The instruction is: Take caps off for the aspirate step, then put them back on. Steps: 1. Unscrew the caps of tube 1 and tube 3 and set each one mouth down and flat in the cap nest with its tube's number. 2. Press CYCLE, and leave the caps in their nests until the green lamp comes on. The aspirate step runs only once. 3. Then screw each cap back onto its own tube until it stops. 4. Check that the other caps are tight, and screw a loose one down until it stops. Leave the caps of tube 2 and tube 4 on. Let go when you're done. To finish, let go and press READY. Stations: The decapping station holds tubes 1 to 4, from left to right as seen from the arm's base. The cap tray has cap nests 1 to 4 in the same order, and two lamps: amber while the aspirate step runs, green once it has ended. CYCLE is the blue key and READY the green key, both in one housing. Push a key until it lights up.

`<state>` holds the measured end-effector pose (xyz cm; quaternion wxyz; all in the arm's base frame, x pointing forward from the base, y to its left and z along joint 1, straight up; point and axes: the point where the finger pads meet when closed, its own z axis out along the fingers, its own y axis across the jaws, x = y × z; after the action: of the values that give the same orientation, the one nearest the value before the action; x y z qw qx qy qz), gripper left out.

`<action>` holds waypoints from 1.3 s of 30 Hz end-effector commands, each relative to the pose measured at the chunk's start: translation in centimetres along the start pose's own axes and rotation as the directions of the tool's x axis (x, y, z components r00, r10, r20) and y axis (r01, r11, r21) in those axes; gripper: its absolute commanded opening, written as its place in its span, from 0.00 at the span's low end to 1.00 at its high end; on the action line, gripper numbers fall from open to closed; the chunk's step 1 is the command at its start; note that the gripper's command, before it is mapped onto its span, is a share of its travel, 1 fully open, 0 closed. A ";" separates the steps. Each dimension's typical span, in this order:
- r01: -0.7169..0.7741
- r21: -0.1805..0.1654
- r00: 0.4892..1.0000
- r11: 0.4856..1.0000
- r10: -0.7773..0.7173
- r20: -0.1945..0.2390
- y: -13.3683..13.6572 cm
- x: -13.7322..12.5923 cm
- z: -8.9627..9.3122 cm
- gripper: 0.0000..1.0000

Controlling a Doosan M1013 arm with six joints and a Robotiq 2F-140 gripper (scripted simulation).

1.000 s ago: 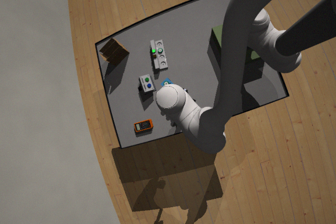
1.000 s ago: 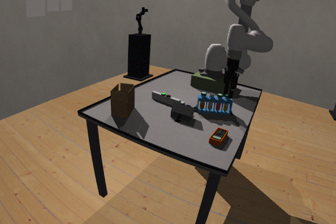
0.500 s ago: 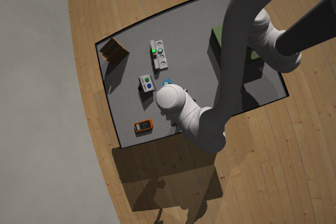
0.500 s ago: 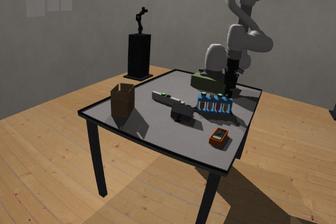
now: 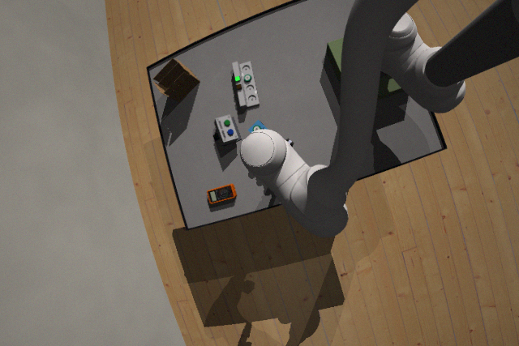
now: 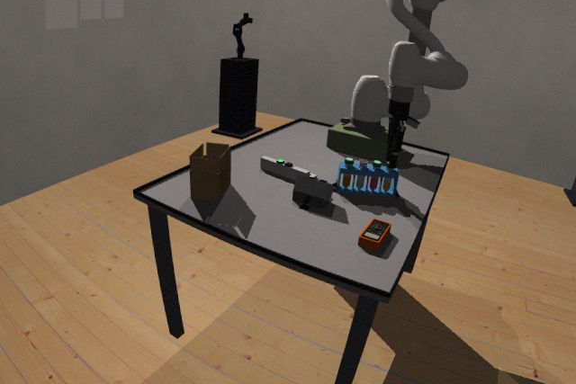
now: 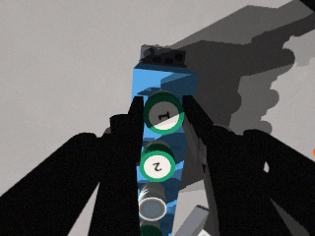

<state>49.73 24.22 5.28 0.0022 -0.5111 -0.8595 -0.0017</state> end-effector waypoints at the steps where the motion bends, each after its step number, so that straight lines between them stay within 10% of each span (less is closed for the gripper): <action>1: -0.118 -0.001 0.993 0.993 0.118 0.005 0.1 0.0 -0.1 0.30; 15: -0.483 -0.003 0.876 0.876 0.483 0.004 0.1 0.0 -0.1 0.30; 31: -0.483 -0.003 0.876 0.876 0.483 0.004 0.1 0.0 0.1 0.41; 39: -0.183 -0.002 0.983 0.983 0.183 0.005 0.1 0.0 0.0 0.41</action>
<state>49.72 24.24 5.25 -0.0035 -0.6314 -0.7754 0.0018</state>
